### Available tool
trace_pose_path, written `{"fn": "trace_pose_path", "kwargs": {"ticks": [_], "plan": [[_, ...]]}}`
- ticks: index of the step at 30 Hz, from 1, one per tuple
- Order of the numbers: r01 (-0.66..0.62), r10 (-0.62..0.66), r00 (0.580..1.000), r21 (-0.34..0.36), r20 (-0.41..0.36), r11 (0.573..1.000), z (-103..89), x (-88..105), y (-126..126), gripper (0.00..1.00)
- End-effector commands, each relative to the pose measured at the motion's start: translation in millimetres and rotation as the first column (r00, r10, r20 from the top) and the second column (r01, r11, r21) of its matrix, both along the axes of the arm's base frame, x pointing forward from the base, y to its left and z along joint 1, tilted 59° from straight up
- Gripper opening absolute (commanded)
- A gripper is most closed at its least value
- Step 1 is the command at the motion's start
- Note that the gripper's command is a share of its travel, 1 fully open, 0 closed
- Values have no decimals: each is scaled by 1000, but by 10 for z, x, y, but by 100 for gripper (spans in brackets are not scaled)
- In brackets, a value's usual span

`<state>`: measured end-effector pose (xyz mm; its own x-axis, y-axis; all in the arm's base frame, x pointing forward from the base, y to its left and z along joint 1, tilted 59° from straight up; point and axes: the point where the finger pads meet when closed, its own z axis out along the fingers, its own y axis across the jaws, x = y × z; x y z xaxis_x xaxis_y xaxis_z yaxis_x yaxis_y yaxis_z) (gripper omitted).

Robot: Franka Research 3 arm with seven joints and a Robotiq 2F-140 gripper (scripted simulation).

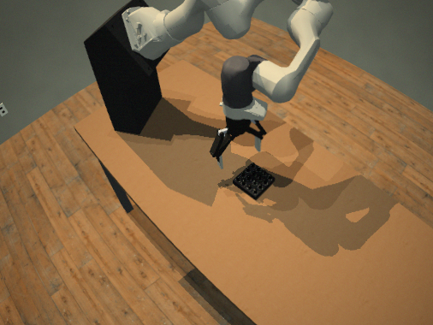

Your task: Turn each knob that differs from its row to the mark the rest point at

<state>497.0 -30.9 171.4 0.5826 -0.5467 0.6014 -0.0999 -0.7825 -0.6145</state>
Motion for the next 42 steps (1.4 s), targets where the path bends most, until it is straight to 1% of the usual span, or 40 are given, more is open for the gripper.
{"fn": "trace_pose_path", "kwargs": {"ticks": [1, 2, 4, 5, 12, 19, 21, 22, 29, 36, 38, 39, 42], "plan": [[93, -86, 994, 106, -70, 990, -17, -1, -78, 100], [104, -95, 992, 120, -77, 987, -17, 0, -87, 100], [104, -95, 992, 120, -77, 987, -17, 0, -87, 100], [132, -118, 988, 154, -95, 979, -16, 4, -112, 100], [205, -173, 974, 242, -145, 949, -12, 13, -171, 100], [277, -221, 955, 324, -198, 905, -5, 19, -224, 100], [277, -221, 955, 324, -198, 905, -5, 19, -224, 100], [303, -237, 946, 353, -219, 885, -1, 20, -243, 100], [370, -272, 922, 423, -274, 827, 10, 24, -285, 100], [433, -299, 895, 486, -331, 759, 24, 25, -322, 100], [433, -299, 895, 486, -331, 759, 24, 25, -322, 100], [456, -307, 884, 507, -352, 731, 30, 26, -335, 100], [480, -314, 872, 529, -376, 700, 38, 26, -348, 100]]}}
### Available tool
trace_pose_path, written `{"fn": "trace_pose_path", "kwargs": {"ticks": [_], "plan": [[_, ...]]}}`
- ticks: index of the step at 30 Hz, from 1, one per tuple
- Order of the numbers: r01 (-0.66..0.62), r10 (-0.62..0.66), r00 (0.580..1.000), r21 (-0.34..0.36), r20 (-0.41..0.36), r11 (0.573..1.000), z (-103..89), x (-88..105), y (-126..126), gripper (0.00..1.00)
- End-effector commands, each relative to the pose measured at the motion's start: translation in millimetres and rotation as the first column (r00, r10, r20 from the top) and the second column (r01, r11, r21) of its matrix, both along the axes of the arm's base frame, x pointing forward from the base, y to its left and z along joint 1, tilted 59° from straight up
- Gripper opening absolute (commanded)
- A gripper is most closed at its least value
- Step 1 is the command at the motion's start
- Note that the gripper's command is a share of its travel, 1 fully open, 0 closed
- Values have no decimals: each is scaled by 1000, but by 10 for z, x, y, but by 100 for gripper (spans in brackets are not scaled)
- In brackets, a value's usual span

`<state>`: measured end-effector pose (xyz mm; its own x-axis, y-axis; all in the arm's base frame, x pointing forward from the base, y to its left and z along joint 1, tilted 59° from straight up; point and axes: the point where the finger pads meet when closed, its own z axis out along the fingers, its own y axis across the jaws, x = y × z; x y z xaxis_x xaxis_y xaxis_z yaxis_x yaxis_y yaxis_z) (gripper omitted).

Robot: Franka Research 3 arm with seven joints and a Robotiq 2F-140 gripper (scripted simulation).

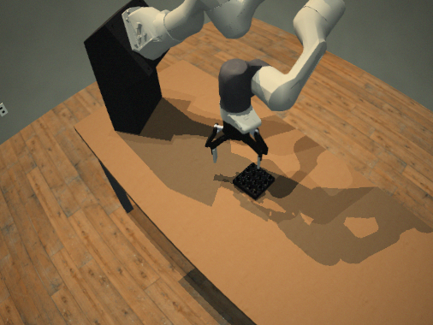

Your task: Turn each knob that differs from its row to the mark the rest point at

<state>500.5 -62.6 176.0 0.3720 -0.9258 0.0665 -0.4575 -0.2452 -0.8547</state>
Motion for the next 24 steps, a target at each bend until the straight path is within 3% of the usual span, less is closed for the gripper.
{"fn": "trace_pose_path", "kwargs": {"ticks": [1, 13, 24], "plan": [[85, -77, 995, 114, -69, 990, -5, -10, -35, 100], [170, -143, 982, 238, -126, 956, 26, -10, -72, 100], [274, -208, 956, 379, -205, 884, 75, -13, -104, 100]]}}
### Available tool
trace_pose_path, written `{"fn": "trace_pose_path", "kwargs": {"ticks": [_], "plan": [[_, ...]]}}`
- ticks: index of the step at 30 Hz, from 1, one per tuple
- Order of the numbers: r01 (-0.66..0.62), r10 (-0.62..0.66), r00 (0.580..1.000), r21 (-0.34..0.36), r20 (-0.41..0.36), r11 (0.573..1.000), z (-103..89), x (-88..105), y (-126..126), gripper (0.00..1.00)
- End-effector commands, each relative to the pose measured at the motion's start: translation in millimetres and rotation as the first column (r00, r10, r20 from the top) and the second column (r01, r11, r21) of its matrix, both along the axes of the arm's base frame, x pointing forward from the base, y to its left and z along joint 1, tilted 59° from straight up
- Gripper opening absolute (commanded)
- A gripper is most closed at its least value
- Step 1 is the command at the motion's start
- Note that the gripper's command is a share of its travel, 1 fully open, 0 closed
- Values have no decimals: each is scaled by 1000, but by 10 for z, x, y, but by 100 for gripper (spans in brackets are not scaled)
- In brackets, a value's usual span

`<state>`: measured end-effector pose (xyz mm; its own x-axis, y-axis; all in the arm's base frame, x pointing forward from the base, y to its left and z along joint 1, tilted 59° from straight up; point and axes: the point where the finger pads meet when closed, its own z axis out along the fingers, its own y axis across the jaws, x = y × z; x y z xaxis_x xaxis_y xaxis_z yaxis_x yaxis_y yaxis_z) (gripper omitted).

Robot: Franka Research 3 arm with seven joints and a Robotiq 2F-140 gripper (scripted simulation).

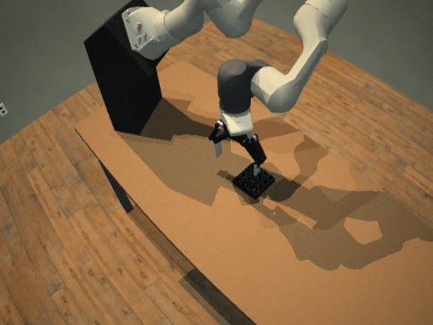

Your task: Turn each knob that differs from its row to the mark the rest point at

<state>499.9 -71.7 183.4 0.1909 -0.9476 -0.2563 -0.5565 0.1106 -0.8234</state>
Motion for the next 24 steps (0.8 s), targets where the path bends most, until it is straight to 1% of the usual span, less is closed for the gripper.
{"fn": "trace_pose_path", "kwargs": {"ticks": [1, 4, 8, 9, 24], "plan": [[78, -71, 995, 119, -68, 990, 6, -6, -15, 100], [101, -89, 993, 156, -83, 983, 19, -7, -21, 100], [109, -95, 992, 169, -88, 980, 24, -8, -23, 100], [109, -95, 992, 169, -88, 980, 24, -8, -23, 12], [109, -95, 992, 169, -88, 980, 24, -8, -23, 12]]}}
